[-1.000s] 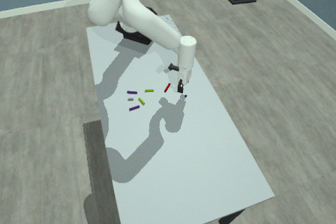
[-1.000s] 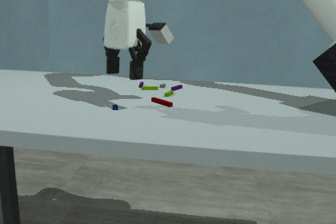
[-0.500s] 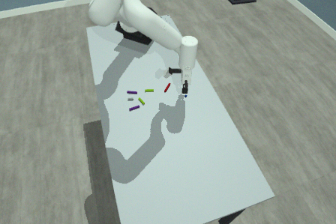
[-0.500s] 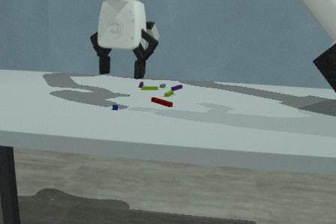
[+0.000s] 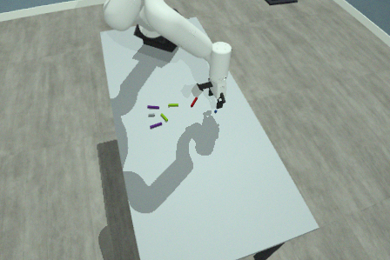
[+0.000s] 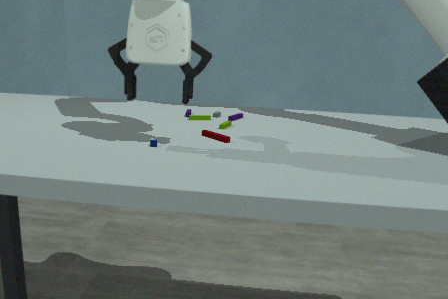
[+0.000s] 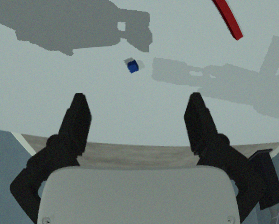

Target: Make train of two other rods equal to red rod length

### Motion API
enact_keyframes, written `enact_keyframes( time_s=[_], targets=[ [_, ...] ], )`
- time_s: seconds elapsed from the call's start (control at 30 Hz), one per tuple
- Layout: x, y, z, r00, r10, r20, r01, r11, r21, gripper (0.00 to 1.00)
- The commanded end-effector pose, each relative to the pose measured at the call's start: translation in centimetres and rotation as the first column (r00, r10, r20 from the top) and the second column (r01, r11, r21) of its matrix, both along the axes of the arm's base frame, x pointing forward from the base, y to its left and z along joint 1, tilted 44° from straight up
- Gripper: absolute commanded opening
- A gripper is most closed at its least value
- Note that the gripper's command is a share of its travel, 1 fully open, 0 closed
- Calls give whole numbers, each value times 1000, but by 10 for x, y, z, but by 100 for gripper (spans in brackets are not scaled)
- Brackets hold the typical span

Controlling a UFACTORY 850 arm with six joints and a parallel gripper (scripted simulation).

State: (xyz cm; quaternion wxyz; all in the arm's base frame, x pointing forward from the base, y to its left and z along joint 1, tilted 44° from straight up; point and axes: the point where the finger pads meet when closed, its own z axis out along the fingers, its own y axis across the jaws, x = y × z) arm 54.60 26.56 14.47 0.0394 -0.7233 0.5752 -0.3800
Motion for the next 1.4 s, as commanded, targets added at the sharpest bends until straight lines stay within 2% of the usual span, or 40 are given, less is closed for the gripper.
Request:
enact_keyframes(
  time_s=[0.0,0.17,0.63,0.67,1.37],
  targets=[
    [1,3,1,991,103,-82,-111,989,-97,100],
    [2,6,1,971,190,-146,-214,963,-166,100],
    [3,8,1,943,260,-207,-304,927,-219,100],
    [3,8,1,943,260,-207,-304,927,-219,24],
    [3,8,1,943,260,-207,-304,927,-219,24]
  ],
)
